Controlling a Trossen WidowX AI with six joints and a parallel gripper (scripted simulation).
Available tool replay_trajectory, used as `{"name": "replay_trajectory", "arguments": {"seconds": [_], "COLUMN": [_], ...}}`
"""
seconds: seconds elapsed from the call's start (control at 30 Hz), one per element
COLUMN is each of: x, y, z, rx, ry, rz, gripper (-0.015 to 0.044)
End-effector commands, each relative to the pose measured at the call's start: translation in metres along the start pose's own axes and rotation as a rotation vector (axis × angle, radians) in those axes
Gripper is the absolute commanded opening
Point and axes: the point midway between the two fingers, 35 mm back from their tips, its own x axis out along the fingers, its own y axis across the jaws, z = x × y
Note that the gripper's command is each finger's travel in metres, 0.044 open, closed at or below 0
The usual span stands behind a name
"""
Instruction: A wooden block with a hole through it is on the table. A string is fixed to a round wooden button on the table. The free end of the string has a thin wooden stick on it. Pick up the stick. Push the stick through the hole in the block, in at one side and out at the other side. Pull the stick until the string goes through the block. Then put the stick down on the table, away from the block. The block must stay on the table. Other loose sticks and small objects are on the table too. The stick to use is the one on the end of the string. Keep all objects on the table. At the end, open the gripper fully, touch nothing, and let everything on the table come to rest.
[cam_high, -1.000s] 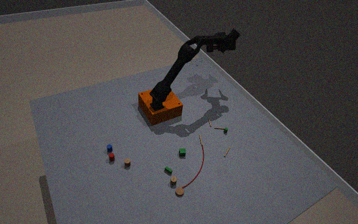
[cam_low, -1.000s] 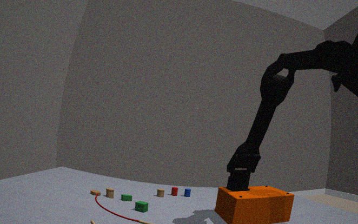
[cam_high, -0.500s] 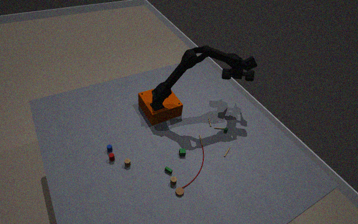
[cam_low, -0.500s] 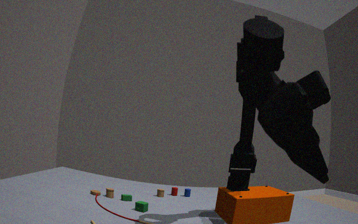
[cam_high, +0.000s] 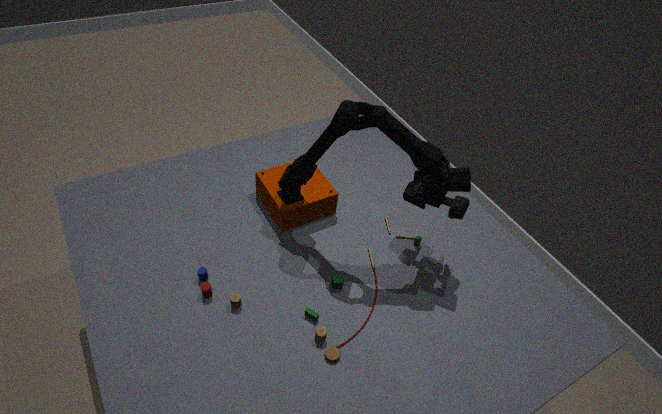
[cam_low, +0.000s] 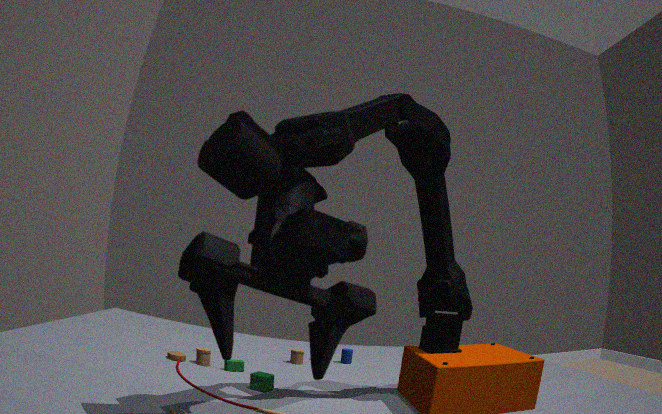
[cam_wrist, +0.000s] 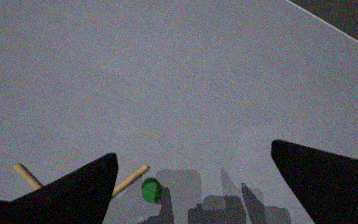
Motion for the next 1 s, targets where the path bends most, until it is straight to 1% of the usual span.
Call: {"name": "replay_trajectory", "arguments": {"seconds": [0.0,0.13,0.27,0.4,0.53,0.6,0.97], "x": [-0.020,-0.038,-0.057,-0.076,-0.095,-0.098,-0.098], "y": [0.002,0.014,0.039,0.076,0.122,0.131,0.131], "z": [-0.071,-0.138,-0.203,-0.260,-0.306,-0.313,-0.313], "rx": [0.099,0.191,0.270,0.352,0.434,0.449,0.449], "ry": [0.100,0.198,0.300,0.392,0.467,0.478,0.478], "rz": [-0.016,-0.018,0.001,0.039,0.094,0.106,0.106], "gripper": [0.0440,0.0440,0.0440,0.0440,0.0440,0.0440,0.0440]}}
